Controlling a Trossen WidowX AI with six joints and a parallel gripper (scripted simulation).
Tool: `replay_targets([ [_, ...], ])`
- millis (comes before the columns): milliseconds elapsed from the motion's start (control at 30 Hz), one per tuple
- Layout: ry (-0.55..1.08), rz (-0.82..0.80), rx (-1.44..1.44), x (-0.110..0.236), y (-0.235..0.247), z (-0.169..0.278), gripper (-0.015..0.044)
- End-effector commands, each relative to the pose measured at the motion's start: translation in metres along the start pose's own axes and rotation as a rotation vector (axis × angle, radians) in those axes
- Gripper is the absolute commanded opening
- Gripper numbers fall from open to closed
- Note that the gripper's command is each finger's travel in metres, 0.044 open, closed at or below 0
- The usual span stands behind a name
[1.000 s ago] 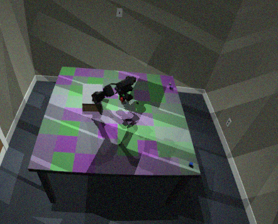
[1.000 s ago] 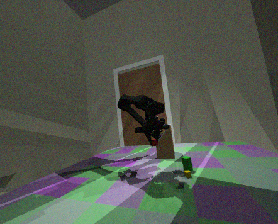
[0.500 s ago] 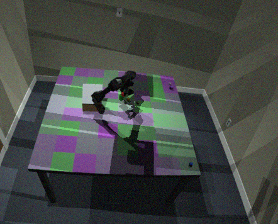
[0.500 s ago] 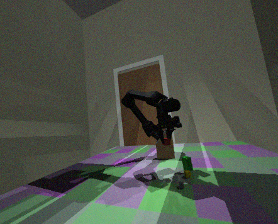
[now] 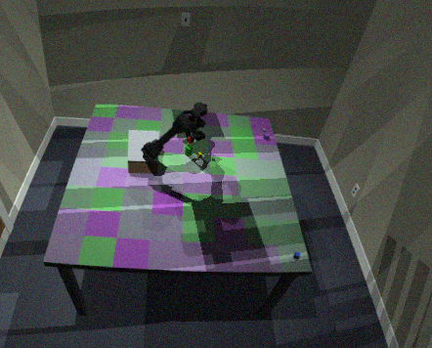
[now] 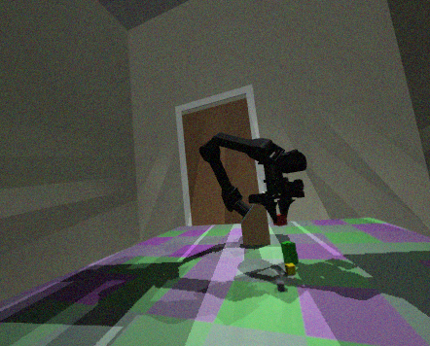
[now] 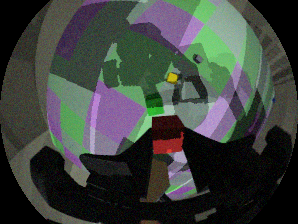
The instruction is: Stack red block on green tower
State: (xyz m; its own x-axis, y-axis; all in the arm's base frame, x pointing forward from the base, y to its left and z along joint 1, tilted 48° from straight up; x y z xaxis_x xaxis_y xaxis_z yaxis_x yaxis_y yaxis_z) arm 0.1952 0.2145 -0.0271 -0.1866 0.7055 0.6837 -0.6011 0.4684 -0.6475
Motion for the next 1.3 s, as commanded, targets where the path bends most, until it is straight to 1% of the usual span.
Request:
replay_targets([
  [0,-0.002,-0.003,-0.007,-0.002,0.013,-0.005,0.0000],
  [100,-0.002,-0.003,-0.007,-0.003,0.013,-0.006,0.0000],
  [267,-0.002,-0.002,-0.007,-0.027,0.013,-0.007,0.0000],
  [467,-0.002,-0.002,-0.007,-0.031,0.013,-0.007,0.0000],
  [700,-0.002,-0.001,-0.008,-0.058,0.012,-0.007,0.0000],
  [1267,-0.002,-0.001,-0.008,-0.059,0.012,-0.007,0.0000],
])
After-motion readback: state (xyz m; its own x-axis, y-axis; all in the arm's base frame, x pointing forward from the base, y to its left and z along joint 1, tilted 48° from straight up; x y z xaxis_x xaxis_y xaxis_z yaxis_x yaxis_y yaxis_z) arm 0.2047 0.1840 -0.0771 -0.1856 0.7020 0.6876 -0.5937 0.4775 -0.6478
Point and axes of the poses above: the point midway between the two fingers, 35 mm back from their tips, its own x axis back along the fingers, its own y axis across the jaws, z = x × y, the point moved 7 cm from there along x, back along the fingers, and after that the axes turned 6 degrees about -x, right-handed, at the moved point
